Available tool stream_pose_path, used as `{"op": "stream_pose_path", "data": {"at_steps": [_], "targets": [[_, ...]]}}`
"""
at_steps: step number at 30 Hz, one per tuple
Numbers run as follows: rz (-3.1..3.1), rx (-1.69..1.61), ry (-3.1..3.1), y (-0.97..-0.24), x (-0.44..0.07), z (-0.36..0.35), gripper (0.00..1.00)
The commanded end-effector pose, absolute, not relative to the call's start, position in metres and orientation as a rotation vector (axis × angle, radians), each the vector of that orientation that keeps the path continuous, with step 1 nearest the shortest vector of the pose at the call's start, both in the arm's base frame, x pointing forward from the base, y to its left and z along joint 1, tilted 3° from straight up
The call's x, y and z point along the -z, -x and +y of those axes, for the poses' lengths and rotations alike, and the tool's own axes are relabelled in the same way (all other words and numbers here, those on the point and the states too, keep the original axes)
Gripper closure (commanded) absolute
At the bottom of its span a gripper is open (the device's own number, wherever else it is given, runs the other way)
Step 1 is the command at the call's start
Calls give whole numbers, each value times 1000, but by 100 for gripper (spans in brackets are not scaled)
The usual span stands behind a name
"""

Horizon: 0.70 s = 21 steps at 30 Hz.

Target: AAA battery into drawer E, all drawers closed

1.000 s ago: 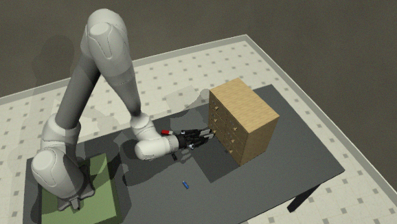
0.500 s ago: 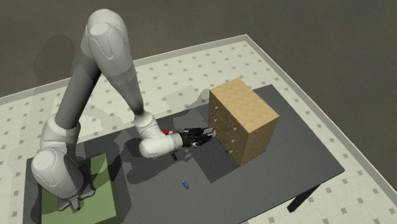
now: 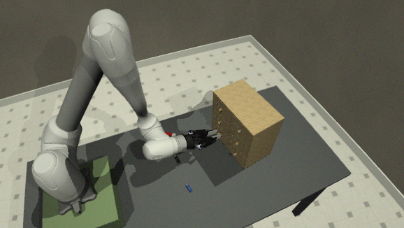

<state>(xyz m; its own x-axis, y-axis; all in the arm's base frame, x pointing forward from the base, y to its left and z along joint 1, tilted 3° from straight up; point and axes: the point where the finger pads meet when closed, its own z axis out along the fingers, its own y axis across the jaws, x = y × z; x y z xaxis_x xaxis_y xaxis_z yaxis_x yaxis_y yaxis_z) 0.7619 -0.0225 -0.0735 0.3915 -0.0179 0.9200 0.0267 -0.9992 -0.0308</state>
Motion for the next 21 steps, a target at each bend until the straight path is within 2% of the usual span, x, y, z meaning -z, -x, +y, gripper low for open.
{"op": "stream_pose_path", "data": {"at_steps": [1, 16, 17, 21], "targets": [[-8, 1711, 2586, -762, 73, -22, 80], [-8, 1711, 2586, -762, 73, -22, 80], [-8, 1711, 2586, -762, 73, -22, 92], [-8, 1711, 2586, -762, 73, -22, 92]]}}
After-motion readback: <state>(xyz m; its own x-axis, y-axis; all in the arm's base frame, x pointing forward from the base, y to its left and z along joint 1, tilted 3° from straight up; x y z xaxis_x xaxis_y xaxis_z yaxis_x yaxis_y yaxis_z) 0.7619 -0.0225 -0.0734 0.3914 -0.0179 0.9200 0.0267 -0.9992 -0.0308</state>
